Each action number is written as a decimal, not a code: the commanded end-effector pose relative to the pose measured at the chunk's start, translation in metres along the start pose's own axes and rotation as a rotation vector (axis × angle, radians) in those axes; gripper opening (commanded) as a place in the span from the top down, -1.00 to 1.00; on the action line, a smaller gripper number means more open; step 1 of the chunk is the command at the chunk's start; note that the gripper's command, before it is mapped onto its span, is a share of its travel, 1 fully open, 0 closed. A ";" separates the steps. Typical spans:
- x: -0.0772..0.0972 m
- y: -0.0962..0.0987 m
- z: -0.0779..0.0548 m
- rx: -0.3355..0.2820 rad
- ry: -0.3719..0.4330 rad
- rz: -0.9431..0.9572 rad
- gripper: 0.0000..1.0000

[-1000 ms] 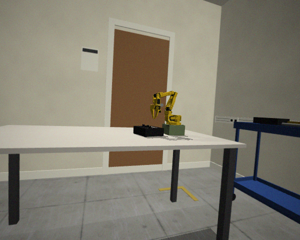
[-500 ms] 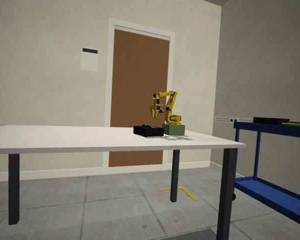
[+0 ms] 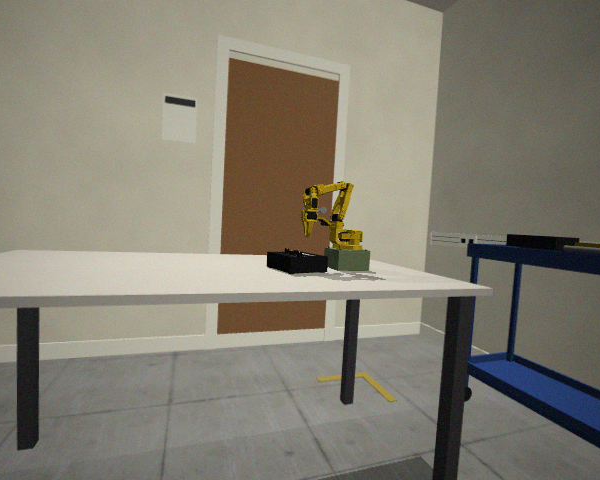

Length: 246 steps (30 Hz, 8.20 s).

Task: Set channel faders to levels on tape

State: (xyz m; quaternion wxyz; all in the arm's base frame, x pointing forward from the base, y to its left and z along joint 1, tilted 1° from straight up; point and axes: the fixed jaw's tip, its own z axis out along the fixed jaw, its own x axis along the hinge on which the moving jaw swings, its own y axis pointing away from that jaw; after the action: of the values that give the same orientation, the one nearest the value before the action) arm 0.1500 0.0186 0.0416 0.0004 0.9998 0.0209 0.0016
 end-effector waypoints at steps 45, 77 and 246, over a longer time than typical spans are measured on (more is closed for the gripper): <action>0.010 0.000 0.003 0.009 0.005 1.812 1.00; 0.026 0.001 0.007 0.014 -0.001 2.984 1.00; 0.043 0.013 0.040 0.019 -0.015 4.359 1.00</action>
State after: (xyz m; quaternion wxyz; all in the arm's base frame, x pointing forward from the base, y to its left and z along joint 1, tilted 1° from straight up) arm 0.1945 0.0069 0.0013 0.0035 0.5524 0.8336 0.0019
